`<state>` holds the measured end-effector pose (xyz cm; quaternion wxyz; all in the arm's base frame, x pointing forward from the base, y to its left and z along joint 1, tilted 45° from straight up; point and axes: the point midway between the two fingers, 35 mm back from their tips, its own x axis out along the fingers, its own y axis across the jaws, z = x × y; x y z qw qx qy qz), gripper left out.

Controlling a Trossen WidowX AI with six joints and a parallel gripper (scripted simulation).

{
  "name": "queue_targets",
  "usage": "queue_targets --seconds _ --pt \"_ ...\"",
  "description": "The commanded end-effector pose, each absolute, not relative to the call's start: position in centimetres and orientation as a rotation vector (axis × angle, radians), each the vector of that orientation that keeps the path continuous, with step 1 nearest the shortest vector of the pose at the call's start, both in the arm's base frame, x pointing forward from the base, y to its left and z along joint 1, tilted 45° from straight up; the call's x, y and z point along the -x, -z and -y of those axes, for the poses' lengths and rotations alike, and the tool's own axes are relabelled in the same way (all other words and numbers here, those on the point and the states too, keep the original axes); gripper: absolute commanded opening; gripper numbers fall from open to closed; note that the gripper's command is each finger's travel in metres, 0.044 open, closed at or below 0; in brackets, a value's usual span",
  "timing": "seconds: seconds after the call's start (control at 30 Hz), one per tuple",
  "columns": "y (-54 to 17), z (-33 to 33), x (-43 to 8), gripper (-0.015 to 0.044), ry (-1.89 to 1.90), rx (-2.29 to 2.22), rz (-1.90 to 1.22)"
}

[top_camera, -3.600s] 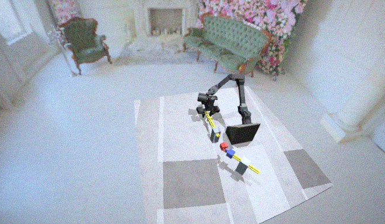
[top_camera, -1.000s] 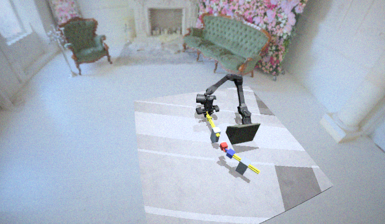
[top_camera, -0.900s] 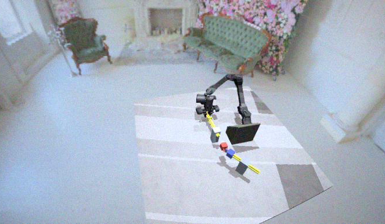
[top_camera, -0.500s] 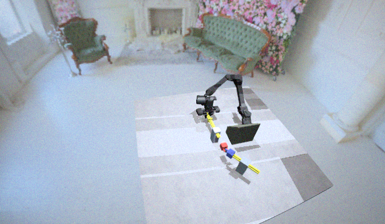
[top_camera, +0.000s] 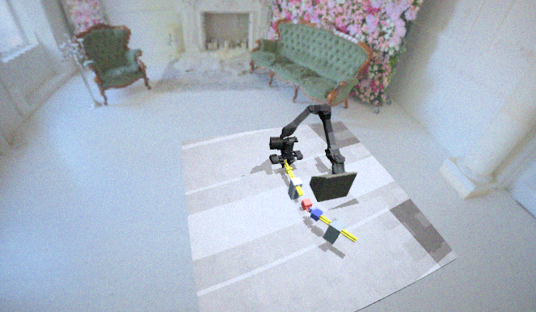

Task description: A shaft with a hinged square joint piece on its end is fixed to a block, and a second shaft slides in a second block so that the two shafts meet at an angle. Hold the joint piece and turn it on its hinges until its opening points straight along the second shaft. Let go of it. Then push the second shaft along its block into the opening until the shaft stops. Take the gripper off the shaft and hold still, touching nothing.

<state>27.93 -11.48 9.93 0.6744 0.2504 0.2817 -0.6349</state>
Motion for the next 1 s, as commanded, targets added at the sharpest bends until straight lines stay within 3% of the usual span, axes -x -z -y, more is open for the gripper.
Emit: queue_targets --seconds 0.0,0.97 --pt "-9.3 11.0 -27.9 0.0000 1.427 -0.565 -0.639" --pt "-6.2 7.9 -27.6 0.0000 1.427 -0.566 -0.642"
